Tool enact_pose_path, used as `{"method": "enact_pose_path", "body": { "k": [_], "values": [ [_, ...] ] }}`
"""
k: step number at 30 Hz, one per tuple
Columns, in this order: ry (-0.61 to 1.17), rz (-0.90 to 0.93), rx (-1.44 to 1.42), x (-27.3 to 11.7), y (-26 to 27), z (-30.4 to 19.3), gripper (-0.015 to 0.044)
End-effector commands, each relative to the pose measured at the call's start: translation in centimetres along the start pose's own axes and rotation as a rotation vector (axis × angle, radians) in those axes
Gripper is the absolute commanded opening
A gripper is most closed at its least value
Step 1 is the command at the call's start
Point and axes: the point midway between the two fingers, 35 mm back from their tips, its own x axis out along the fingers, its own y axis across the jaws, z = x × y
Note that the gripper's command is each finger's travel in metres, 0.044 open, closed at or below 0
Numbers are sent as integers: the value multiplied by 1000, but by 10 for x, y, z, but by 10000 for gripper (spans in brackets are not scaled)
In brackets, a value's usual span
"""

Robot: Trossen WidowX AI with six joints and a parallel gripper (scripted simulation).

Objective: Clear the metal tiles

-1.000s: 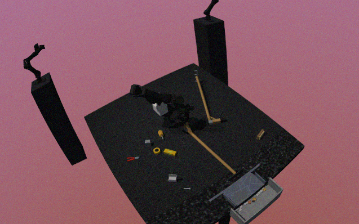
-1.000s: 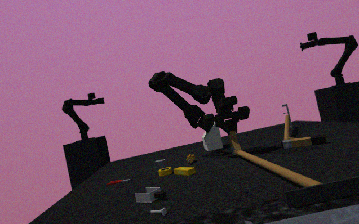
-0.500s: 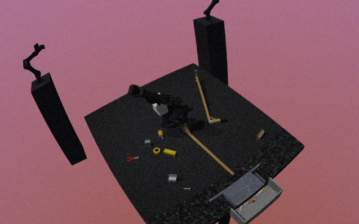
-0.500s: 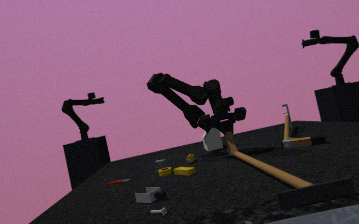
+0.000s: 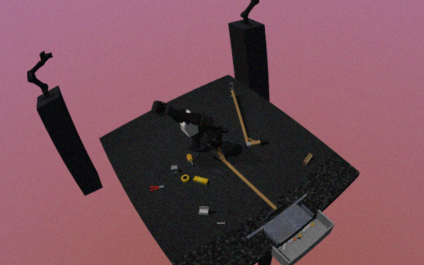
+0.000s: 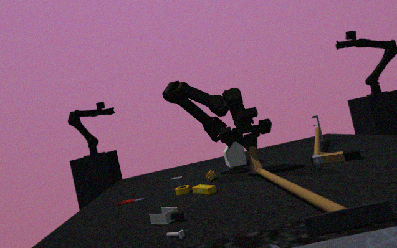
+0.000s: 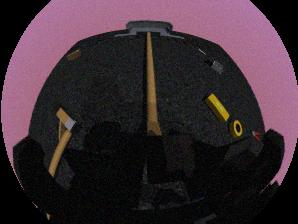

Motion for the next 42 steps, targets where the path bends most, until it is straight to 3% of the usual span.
{"method": "enact_pose_path", "body": {
  "k": [1, 42],
  "values": [
    [-10, 2, 5, 4, 0, 10, 0],
    [-17, -7, 12, 40, -4, 55, 0]
  ]
}}
